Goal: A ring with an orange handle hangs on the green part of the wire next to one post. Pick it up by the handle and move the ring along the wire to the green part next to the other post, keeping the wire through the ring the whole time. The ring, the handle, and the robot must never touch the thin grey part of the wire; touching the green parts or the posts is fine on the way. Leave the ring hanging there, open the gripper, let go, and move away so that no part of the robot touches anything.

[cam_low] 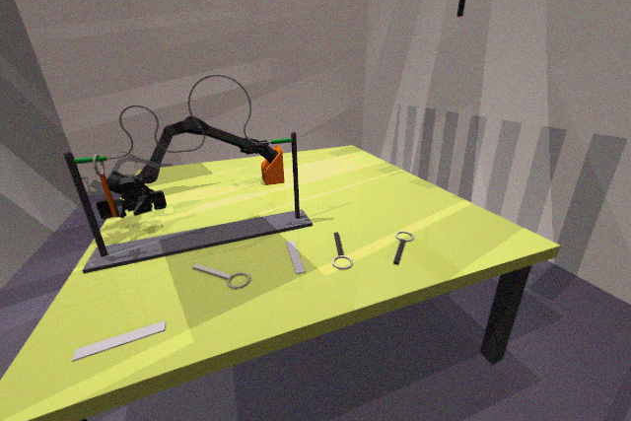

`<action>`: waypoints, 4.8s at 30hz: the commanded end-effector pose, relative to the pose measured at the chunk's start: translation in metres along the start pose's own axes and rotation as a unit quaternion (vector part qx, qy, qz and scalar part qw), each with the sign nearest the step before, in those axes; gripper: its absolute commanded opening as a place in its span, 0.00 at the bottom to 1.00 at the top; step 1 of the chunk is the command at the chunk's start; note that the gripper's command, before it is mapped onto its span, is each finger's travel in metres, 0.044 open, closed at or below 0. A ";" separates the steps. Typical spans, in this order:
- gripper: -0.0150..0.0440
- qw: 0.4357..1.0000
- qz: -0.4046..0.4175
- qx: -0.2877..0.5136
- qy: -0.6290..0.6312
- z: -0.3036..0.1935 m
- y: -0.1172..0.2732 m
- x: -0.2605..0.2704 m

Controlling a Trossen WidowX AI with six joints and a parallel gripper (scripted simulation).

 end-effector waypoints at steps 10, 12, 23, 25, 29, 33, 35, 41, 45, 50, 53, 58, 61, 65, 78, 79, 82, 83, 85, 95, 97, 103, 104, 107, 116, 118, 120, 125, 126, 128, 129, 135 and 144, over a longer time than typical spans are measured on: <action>0.53 1.000 0.000 -0.009 0.007 0.051 -0.045 0.001; 0.53 1.000 0.000 -0.009 0.007 0.051 -0.047 0.001; 0.53 1.000 -0.001 -0.009 0.007 0.051 -0.063 -0.001; 0.53 1.000 -0.001 -0.009 0.007 0.051 -0.066 -0.001; 0.53 1.000 -0.001 -0.010 0.007 0.051 -0.072 -0.001; 0.53 1.000 -0.001 -0.010 0.007 0.051 -0.079 -0.001; 0.53 1.000 -0.001 -0.010 0.007 0.052 -0.082 -0.001; 0.53 1.000 -0.001 -0.010 0.006 0.052 -0.091 -0.001; 0.53 1.000 -0.002 -0.010 0.006 0.052 -0.097 0.000; 0.53 1.000 -0.002 -0.011 0.006 0.052 -0.105 0.001; 0.53 1.000 -0.002 -0.011 0.006 0.052 -0.110 0.001; 0.53 1.000 -0.002 -0.011 0.006 0.053 -0.117 0.002; 0.53 1.000 -0.002 -0.011 0.006 0.053 -0.117 0.002; 0.53 1.000 -0.002 -0.011 0.006 0.053 -0.117 0.002; 0.53 1.000 -0.002 -0.011 0.006 0.053 -0.117 0.002; 0.53 1.000 -0.002 -0.011 0.006 0.053 -0.117 0.002; 0.53 1.000 -0.002 -0.011 0.006 0.053 -0.117 0.002; 0.53 1.000 -0.002 -0.011 0.006 0.053 -0.117 0.002; 0.53 1.000 -0.002 -0.011 0.006 0.053 -0.117 0.002; 0.26 1.000 0.000 -0.013 0.008 0.053 -0.117 0.003; 0.17 1.000 0.000 -0.013 0.008 0.053 -0.117 0.003; 0.00 1.000 0.000 -0.013 0.008 0.053 -0.117 0.003; 0.00 1.000 0.000 -0.013 0.008 0.053 -0.117 0.003; 0.00 1.000 -0.001 -0.013 0.008 0.054 -0.117 0.003; 0.00 1.000 -0.004 -0.014 0.005 0.069 -0.116 0.006; 0.00 1.000 -0.004 -0.014 0.005 0.069 -0.116 0.006; 0.00 1.000 -0.004 -0.014 0.005 0.069 -0.116 0.006; 0.00 1.000 -0.004 -0.014 0.005 0.069 -0.116 0.006; 0.00 1.000 -0.004 -0.014 0.005 0.069 -0.116 0.006; 0.00 1.000 -0.004 -0.014 0.005 0.069 -0.116 0.006; 0.00 1.000 -0.004 -0.014 0.005 0.069 -0.116 0.006; 0.00 1.000 -0.004 -0.014 0.005 0.069 -0.116 0.006; 0.00 1.000 -0.004 -0.014 0.005 0.069 -0.116 0.006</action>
Point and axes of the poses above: the point midway between the two fingers, 35 mm back from their tips, its own y axis back along the fingers, its own x axis across the jaws, z = x × y, the point moved 2 cm from there along y, back along the fingers, and after that the axes turned 6 degrees about -y, right-handed, at the moved point
